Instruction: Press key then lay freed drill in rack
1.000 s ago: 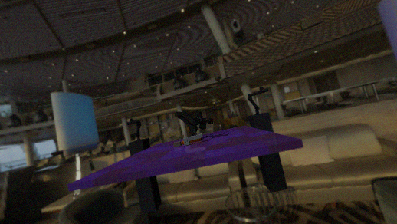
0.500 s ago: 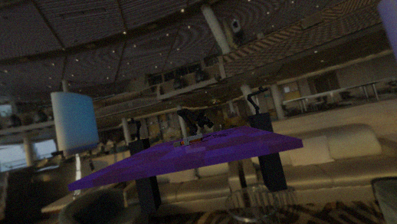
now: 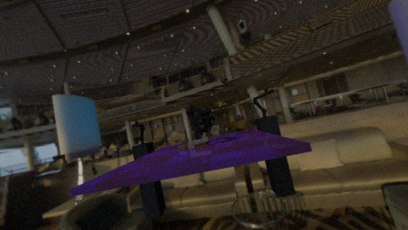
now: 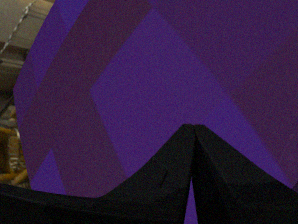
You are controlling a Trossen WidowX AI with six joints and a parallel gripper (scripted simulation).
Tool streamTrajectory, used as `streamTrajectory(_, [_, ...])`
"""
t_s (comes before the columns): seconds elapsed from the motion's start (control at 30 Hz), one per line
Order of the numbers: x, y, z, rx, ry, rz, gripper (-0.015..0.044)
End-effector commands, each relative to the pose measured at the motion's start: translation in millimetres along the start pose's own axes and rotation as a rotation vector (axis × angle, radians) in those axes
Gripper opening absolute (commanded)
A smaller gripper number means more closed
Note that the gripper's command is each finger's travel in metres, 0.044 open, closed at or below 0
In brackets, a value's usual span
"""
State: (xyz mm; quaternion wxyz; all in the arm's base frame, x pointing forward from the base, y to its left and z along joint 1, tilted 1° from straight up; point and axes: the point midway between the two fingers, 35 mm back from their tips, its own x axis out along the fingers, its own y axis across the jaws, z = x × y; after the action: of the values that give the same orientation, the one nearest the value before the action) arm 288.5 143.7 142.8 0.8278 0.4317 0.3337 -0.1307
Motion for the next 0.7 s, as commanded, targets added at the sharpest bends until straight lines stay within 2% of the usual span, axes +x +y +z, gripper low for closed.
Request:
streamTrajectory(0.0, [-16.9,-40.4,56.5,-0.681,0.403,-0.4,0.0])
streamTrajectory(0.27, [-45.6,-56.3,76.4,-0.917,0.711,-0.422,0.0])
streamTrajectory(0.67, [-46.0,-56.4,76.7,-0.919,0.715,-0.421,0.0])
